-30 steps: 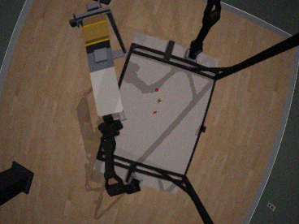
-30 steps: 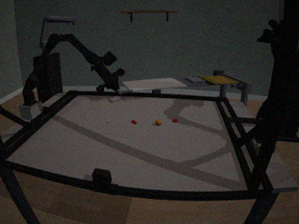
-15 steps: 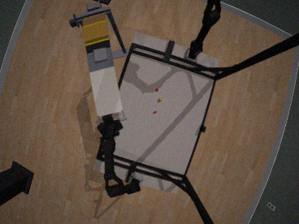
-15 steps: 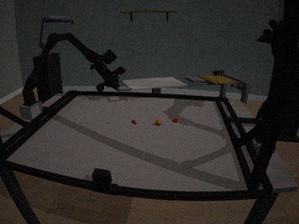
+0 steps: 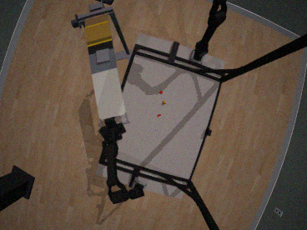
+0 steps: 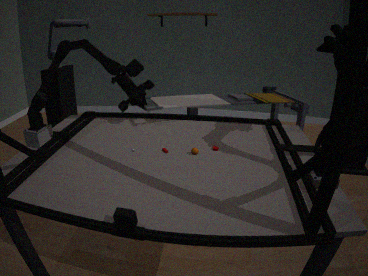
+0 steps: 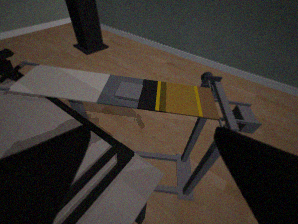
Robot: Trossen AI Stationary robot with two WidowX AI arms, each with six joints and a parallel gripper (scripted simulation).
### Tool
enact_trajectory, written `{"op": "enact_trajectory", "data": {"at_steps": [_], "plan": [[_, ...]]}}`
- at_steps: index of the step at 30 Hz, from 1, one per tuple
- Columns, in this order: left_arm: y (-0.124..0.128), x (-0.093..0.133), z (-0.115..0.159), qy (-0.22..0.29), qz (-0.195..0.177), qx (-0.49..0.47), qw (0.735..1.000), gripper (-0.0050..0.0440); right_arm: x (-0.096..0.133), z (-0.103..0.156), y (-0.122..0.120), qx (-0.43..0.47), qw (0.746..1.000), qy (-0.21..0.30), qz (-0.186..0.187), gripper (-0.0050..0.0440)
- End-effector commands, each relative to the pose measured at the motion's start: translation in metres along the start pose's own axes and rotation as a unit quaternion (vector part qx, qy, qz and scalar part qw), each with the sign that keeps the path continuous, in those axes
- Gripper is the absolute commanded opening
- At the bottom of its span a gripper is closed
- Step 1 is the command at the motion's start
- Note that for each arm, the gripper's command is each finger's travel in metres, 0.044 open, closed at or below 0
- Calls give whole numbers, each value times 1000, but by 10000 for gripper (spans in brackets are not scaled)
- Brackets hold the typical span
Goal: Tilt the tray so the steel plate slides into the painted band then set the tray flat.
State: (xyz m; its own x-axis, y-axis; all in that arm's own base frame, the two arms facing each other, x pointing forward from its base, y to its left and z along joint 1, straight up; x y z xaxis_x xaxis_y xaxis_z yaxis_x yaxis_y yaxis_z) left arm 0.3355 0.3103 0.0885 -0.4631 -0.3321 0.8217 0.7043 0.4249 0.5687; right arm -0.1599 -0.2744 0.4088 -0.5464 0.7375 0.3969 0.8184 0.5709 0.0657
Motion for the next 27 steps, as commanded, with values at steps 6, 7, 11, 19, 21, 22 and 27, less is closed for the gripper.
{"op": "enact_trajectory", "data": {"at_steps": [6, 7, 11, 19, 21, 22, 27], "plan": [[11, 17, 1, 3, -13, 0, 1000, 0, 0, 0, 0, 1, 1000, -1, -1, 440], [12, 18, 1, 3, -13, 0, 1000, 0, 0, 0, 0, 1, 1000, -1, -1, 440], [14, 20, 1, 3, -14, 0, 1000, 0, 0, 0, 0, 1, 1000, -1, -1, 440], [16, 24, 2, 3, -16, 0, 1000, 0, 0, 0, 0, 1, 1000, -1, -1, 440], [17, 25, 2, 3, -17, 0, 1000, 0, 0, 0, 0, 1, 1000, -1, -1, 440], [18, 26, 2, 3, -17, 0, 1000, 0, 0, 0, 0, 1, 1000, -1, -1, 440], [20, 29, 2, 3, -18, 0, 1000, 0, 0, 0, 0, 1, 1000, -1, -1, 440]]}}
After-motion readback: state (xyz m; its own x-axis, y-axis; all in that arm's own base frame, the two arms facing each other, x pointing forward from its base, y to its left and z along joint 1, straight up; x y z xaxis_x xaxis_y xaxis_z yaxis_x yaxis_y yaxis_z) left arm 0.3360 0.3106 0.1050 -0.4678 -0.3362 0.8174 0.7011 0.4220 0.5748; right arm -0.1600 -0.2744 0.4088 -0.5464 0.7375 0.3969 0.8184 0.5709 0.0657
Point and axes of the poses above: on each arm, the point midway between the two fingers, 35 mm back from their tips, its own x axis back along the fingers, its own y axis across the jaws, z = x × y, the point moved 9 cm from there along x, back along the fingers, and after that the axes turned 4 degrees about -x, right-handed, at the moved point
